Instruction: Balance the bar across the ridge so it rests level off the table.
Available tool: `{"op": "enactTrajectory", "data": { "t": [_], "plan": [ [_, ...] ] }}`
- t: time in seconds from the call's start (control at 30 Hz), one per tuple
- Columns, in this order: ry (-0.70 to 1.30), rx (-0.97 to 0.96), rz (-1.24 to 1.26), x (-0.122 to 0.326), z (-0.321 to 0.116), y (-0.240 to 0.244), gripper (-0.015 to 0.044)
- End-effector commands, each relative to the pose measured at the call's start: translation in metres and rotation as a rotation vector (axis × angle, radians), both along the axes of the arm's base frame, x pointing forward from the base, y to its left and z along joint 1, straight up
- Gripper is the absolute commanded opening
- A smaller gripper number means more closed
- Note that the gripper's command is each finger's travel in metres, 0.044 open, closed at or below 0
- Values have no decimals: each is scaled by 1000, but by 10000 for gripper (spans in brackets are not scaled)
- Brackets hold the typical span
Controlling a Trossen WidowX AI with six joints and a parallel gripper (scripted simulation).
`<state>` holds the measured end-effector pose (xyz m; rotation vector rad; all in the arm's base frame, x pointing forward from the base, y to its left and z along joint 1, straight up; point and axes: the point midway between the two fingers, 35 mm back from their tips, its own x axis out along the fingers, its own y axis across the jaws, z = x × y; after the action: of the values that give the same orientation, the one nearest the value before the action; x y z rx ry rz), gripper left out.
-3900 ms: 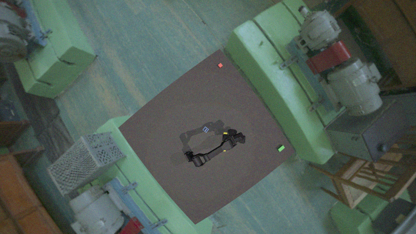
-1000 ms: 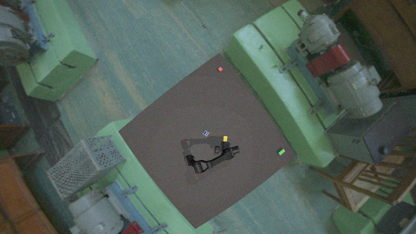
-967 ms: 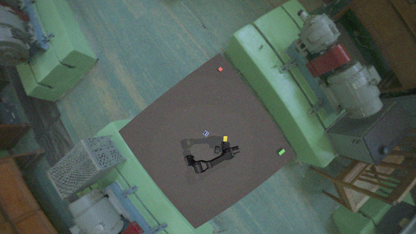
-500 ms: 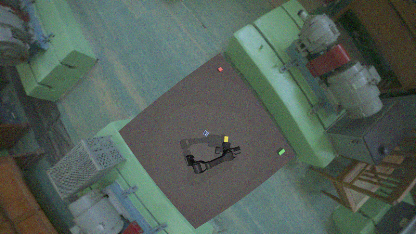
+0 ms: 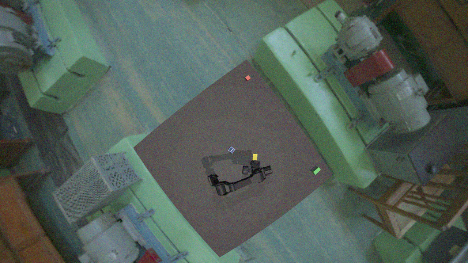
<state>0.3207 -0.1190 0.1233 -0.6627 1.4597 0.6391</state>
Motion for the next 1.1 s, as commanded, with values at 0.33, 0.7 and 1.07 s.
{"op": "enactTrajectory", "data": {
  "t": [0.33,0.7,1.07],
  "plan": [
    [-8,0,29,-3,29,7,0],
    [-7,-1,220,-6,30,51,0],
    [-5,-1,424,-14,31,94,0]
  ]
}}
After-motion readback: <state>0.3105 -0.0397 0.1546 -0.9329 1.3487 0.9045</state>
